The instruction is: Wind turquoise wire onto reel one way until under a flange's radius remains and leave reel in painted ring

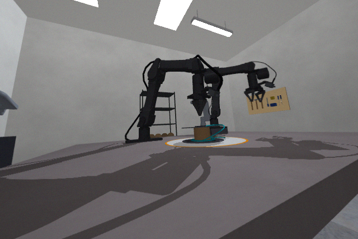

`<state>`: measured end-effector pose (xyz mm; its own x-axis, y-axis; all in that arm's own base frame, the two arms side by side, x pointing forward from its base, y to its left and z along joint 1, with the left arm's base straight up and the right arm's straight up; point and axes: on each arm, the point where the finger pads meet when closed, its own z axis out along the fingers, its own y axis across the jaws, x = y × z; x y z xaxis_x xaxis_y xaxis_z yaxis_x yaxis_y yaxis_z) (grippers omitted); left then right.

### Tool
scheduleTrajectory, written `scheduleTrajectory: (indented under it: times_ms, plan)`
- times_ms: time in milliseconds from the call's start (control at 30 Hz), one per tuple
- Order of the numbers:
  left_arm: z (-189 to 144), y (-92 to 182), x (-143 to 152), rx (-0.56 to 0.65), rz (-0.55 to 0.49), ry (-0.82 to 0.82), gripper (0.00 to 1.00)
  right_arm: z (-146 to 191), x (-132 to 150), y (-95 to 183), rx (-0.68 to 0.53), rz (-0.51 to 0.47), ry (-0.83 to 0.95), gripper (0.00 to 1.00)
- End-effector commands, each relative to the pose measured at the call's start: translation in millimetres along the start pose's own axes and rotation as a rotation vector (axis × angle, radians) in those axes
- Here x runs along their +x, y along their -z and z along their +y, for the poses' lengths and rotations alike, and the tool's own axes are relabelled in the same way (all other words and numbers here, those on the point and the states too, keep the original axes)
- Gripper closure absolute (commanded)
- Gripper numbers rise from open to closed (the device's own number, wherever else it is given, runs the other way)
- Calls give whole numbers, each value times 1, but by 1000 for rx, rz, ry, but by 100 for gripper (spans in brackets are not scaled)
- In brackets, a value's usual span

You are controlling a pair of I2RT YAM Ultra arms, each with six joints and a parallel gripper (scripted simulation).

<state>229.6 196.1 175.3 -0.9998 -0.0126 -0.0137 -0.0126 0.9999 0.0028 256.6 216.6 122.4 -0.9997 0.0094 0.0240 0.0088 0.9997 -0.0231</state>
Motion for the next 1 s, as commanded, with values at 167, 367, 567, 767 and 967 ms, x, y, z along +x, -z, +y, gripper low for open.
scheduleTrajectory:
  times_ms: [167, 367, 567, 767, 967]
  plan:
    - [1, 18, -6, -43, -43, -5, 0, 6, -7, 12, -23, -24, -11, 100]
    - [1, 18, -6, -43, -43, -5, 0, 6, -7, 12, -23, -24, -15, 100]
    - [1, 18, -6, -43, -43, -5, 0, 6, -7, 12, -24, -23, -85, 100]
    - [1, 18, -6, -43, -43, -5, 0, 6, -7, 12, -26, -21, -280, 100]
    - [1, 18, -6, -43, -43, -5, 0, 6, -7, 12, -28, -18, -468, 100]
